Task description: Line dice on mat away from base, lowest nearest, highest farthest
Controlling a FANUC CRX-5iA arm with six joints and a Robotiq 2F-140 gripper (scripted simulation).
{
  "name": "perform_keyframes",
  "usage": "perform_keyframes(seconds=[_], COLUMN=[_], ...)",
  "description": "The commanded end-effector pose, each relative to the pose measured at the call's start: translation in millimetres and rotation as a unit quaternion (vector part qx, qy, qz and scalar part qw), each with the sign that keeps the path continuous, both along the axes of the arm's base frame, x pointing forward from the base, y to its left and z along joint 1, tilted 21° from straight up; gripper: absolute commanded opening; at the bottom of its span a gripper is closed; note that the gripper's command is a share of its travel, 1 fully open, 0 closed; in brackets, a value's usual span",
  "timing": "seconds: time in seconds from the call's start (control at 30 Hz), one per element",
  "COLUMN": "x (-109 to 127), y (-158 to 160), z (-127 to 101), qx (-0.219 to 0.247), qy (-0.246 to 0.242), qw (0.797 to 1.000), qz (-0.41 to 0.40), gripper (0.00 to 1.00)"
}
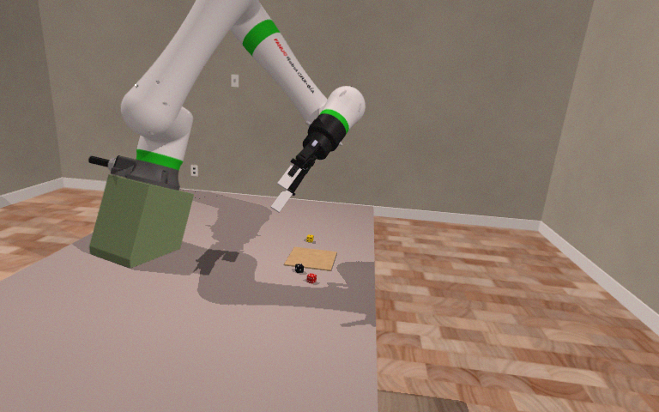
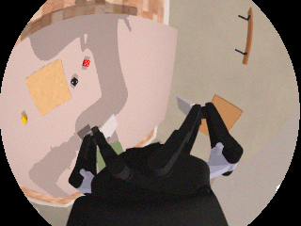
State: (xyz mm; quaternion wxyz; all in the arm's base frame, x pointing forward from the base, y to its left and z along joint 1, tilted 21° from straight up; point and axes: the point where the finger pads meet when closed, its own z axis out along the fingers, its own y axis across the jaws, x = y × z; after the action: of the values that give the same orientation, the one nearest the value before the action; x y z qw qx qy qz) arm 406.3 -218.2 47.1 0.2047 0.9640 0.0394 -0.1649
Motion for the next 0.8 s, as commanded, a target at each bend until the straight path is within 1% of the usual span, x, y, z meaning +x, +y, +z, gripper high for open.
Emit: perform_keyframes(seconds=[0.0,0.03,0.1,0.13,0.3,0.4,0.43,0.47,0.53,0.6,0.63,0.7,0.73,0.77], x=[-2.6,-0.2,2.7,6.3,26.0,26.6,42.9,50.6,59.9,76.0,76.1,99.7,101.1,108.7], y=[8.1,14.5,19.4,24.2,40.5,40.8,48.8,51.6,54.3,57.4,57.5,59.2,59.2,59.1], z=[-20.6,-29.5,-35.4,-40.6,-54.2,-54.4,-58.5,-59.3,-59.7,-58.8,-58.8,-54.9,-54.6,-52.7], qx=[0.067,0.100,0.123,0.146,0.221,0.222,0.261,0.276,0.293,0.317,0.317,0.345,0.346,0.354], qy=[-0.003,-0.012,-0.021,-0.030,-0.073,-0.074,-0.105,-0.120,-0.136,-0.165,-0.165,-0.206,-0.208,-0.221], qw=[0.998,0.995,0.992,0.988,0.971,0.971,0.958,0.952,0.944,0.932,0.932,0.913,0.912,0.906], qz=[-0.019,-0.027,-0.033,-0.038,-0.053,-0.053,-0.059,-0.062,-0.064,-0.067,-0.067,-0.070,-0.070,-0.071], gripper=[1.00,1.00,1.00,1.00,1.00,1.00,1.00,1.00,1.00,1.00,1.00,1.00,1.00,1.00])
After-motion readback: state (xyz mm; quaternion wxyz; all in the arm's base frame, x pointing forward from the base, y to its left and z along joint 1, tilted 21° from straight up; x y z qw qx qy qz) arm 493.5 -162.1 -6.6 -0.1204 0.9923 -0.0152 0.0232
